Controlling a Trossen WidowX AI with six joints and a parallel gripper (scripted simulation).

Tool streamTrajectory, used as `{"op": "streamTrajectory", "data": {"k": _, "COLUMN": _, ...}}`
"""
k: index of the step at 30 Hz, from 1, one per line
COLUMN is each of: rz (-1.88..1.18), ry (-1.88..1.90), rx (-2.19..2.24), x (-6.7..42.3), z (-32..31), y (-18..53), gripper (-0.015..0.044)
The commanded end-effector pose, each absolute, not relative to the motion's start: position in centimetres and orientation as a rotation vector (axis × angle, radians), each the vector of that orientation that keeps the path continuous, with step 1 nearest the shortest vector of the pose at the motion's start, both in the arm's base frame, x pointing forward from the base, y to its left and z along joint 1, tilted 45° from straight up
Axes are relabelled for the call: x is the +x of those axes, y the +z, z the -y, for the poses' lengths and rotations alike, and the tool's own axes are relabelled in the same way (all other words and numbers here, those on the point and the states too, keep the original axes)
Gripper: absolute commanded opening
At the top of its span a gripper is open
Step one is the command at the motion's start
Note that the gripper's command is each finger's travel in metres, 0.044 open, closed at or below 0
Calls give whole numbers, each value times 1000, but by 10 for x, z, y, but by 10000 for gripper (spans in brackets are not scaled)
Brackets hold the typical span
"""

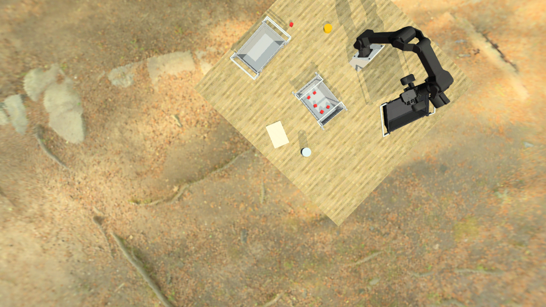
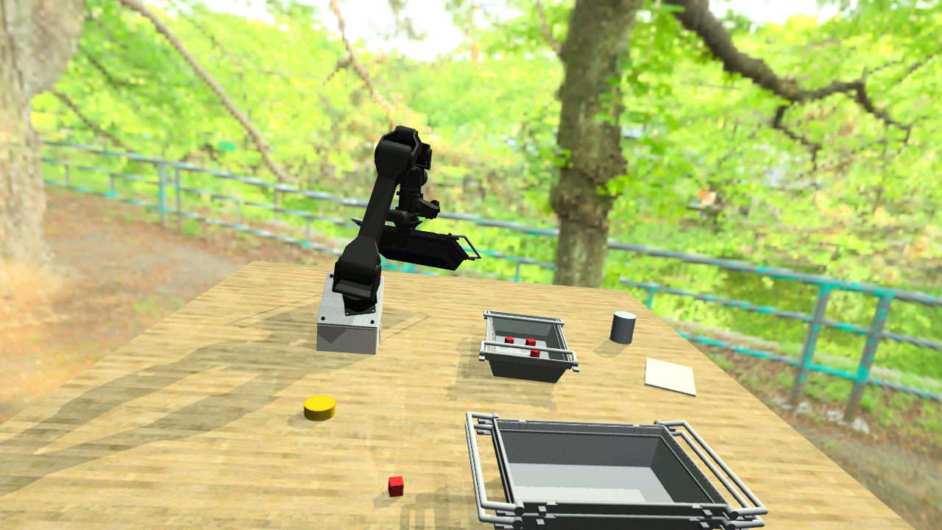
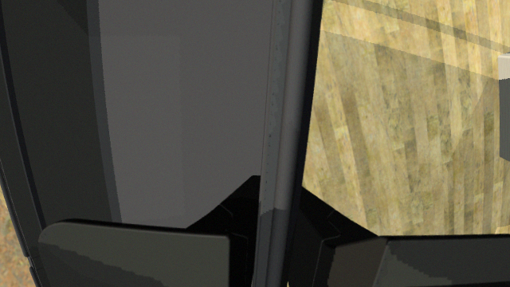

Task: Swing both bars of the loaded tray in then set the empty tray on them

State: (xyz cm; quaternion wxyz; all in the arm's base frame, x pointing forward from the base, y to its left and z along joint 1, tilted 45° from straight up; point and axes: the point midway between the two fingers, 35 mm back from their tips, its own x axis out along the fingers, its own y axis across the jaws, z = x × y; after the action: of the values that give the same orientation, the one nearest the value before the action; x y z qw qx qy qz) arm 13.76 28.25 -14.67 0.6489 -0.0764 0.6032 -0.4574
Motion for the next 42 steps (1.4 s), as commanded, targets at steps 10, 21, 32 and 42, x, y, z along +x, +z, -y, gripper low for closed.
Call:
{"op": "streamTrajectory", "data": {"k": 10, "rz": -1372, "ry": -1021, "rx": -149, "x": 140, "z": -295, "y": -137, "gripper": 0}}
{"op": "streamTrajectory", "data": {"k": 21, "rz": -1372, "ry": -1021, "rx": -149, "x": 140, "z": -295, "y": -137, "gripper": 0}}
{"op": "streamTrajectory", "data": {"k": 32, "rz": -1347, "ry": -1051, "rx": -101, "x": 156, "z": -291, "y": -128, "gripper": 0}}
{"op": "streamTrajectory", "data": {"k": 42, "rz": -1267, "ry": -1138, "rx": 35, "x": 198, "z": -272, "y": -100, "gripper": 0}}
